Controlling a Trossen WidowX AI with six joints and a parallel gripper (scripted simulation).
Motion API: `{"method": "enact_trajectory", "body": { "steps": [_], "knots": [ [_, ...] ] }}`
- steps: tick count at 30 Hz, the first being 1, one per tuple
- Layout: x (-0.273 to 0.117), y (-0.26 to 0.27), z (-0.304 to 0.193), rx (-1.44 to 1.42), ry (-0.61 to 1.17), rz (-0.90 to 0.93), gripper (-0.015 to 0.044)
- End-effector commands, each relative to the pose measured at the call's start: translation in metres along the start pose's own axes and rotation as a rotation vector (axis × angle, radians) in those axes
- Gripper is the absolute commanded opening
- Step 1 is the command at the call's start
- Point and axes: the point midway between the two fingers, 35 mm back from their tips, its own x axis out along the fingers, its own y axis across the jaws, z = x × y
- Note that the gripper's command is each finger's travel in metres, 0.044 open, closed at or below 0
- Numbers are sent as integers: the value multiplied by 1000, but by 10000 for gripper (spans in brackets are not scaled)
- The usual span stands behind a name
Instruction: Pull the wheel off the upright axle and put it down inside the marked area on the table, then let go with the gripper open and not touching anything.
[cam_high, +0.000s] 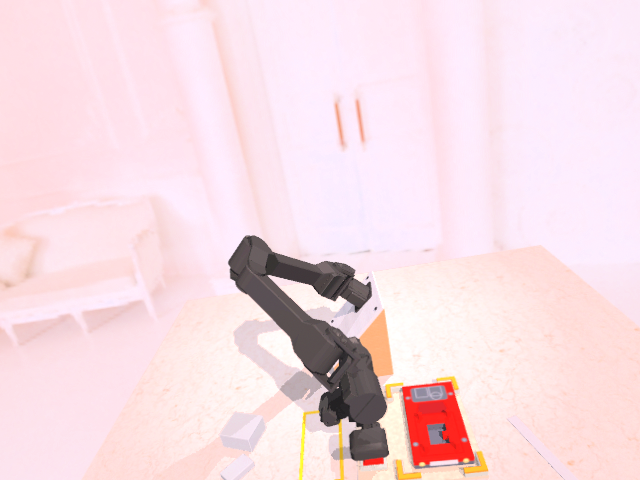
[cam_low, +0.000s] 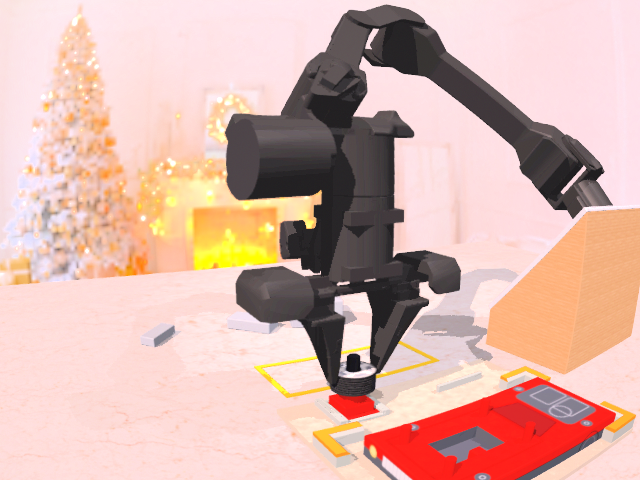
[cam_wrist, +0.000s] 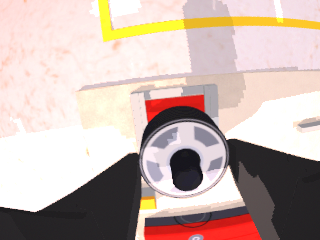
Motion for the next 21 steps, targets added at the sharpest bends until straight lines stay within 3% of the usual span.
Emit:
{"method": "enact_trajectory", "body": {
  "steps": [1,3,21],
  "knots": [
    [0,-1,0,2,0,-3,30],
    [-1,0,0,2,0,-2,0],
    [-7,0,0,1,-1,-1,0]
  ]
}}
